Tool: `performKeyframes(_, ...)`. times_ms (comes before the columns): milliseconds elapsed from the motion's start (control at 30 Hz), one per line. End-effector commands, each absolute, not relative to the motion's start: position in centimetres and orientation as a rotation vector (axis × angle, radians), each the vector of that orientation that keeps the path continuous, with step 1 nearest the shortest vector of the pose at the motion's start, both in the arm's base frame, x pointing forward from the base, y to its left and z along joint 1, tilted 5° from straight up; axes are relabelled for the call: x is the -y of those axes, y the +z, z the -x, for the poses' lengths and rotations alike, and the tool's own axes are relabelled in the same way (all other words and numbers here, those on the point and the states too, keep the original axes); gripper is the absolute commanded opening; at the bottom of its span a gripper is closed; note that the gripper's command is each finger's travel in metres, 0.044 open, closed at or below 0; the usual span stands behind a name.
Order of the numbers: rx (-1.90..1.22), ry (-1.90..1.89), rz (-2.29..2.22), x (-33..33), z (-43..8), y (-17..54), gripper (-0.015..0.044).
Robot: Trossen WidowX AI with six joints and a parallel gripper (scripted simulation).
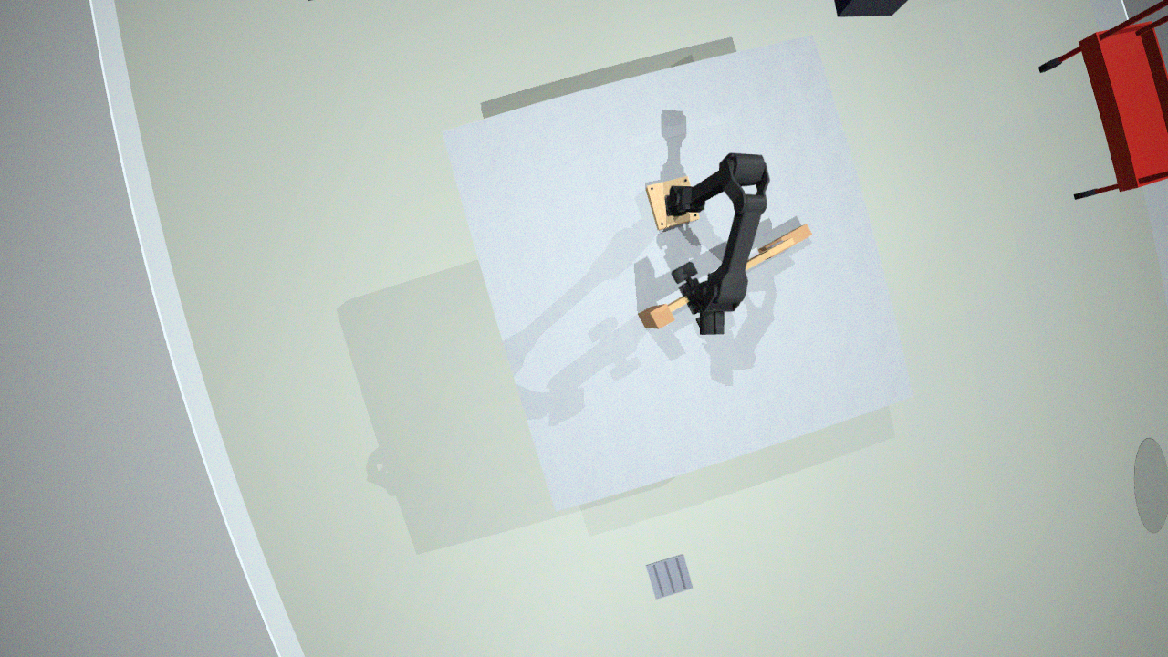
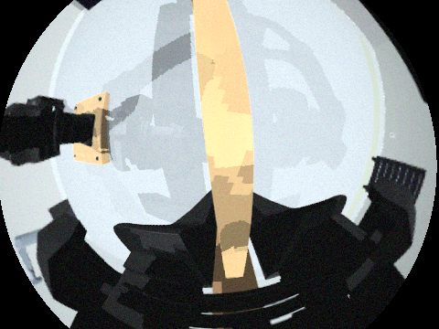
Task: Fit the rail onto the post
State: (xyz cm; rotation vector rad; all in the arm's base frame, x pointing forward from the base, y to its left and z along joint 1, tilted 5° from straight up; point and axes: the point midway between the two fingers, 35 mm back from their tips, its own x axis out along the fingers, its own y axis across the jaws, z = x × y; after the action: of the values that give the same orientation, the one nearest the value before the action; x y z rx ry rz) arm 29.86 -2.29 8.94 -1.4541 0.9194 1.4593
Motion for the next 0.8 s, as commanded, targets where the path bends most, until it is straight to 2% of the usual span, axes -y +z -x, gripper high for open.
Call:
performKeyframes(0, -0.916, 1.452, 1.459, 2.55, -30.09, 9.14, 0.0000)
performKeyframes(767, -0.916, 1.452, 1.459, 3.22, -30.36, 9.08, 0.0000)
